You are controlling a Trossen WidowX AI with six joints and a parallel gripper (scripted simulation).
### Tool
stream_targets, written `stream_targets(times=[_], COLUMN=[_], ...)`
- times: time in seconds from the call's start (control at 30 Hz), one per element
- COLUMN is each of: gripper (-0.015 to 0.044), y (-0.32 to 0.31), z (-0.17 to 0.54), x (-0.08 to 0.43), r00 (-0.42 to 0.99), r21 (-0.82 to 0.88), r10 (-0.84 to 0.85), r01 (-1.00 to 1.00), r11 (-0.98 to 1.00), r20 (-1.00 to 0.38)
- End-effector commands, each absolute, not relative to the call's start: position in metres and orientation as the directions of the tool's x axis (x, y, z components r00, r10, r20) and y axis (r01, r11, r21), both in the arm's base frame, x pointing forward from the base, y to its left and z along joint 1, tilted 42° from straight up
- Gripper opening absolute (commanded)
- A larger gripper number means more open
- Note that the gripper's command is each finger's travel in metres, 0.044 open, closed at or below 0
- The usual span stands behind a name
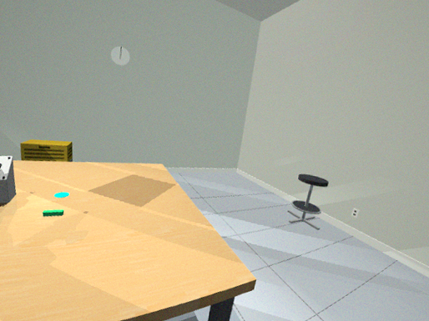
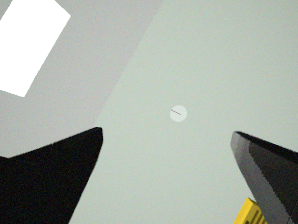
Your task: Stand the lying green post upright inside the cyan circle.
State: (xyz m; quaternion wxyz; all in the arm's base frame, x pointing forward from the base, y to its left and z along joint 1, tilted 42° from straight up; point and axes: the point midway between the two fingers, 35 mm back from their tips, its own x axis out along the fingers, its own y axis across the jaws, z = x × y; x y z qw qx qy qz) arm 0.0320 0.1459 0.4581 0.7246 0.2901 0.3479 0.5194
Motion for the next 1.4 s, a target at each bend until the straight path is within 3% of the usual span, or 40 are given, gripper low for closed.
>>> stream_targets(times=[0.0, 0.2, 0.43, 0.67, 0.87, 1.07, 1.27, 1.37], gripper=[0.0374, 0.0232, 0.0232, 0.0232, 0.0232, 0.0232, 0.0232, 0.0232], y=[0.147, 0.181, 0.198, 0.172, 0.117, 0.041, -0.040, -0.053], z=[0.457, 0.423, 0.369, 0.309, 0.256, 0.203, 0.154, 0.146], x=[0.033, 0.065, 0.134, 0.210, 0.264, 0.292, 0.288, 0.285], r00=[0.227, 0.478, 0.711, 0.781, 0.694, 0.488, 0.209, 0.161], r21=[0.777, 0.577, 0.253, -0.089, -0.353, -0.553, -0.661, -0.670], r10=[0.952, 0.809, 0.499, 0.111, -0.218, -0.483, -0.642, -0.657], r01=[-0.554, -0.573, -0.431, -0.208, -0.055, 0.002, -0.034, -0.046], r11=[0.301, 0.582, 0.866, 0.974, 0.934, 0.834, 0.749, 0.741], r20=[-0.207, -0.342, -0.495, -0.614, -0.686, -0.727, -0.738, -0.737])
